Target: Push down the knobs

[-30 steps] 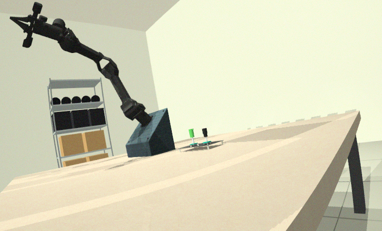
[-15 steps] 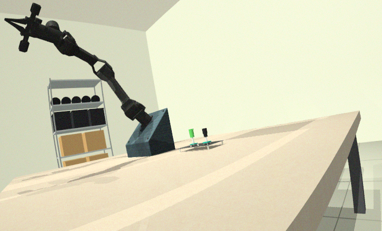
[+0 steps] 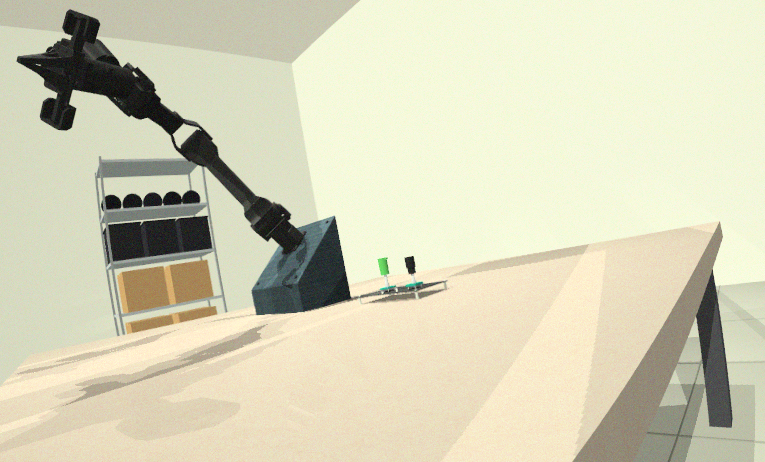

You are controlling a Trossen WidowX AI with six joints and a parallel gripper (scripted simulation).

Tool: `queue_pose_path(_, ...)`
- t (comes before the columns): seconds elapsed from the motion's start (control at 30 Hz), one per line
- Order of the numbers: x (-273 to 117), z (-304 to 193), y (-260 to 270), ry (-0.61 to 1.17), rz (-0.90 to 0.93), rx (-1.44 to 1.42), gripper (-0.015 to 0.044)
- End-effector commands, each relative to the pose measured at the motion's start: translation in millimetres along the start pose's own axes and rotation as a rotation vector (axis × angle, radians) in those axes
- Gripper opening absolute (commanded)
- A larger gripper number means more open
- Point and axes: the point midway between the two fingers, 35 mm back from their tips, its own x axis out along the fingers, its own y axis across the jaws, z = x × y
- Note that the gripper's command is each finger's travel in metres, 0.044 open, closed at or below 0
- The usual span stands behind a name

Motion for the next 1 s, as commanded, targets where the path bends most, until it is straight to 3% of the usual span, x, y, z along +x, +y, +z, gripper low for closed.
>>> queue_pose_path(0.0, 5, -47, 2, 0.127, 0.006, -0.005, 0.0000)
queue_pose_path(0.17, 6, -78, 3, 0.210, 0.003, -0.017, 0.0000)
queue_pose_path(0.47, -3, -188, 7, 0.488, -0.029, -0.097, 0.0000)
queue_pose_path(0.97, -77, -339, 21, 0.906, -0.007, -0.284, 0.0000)
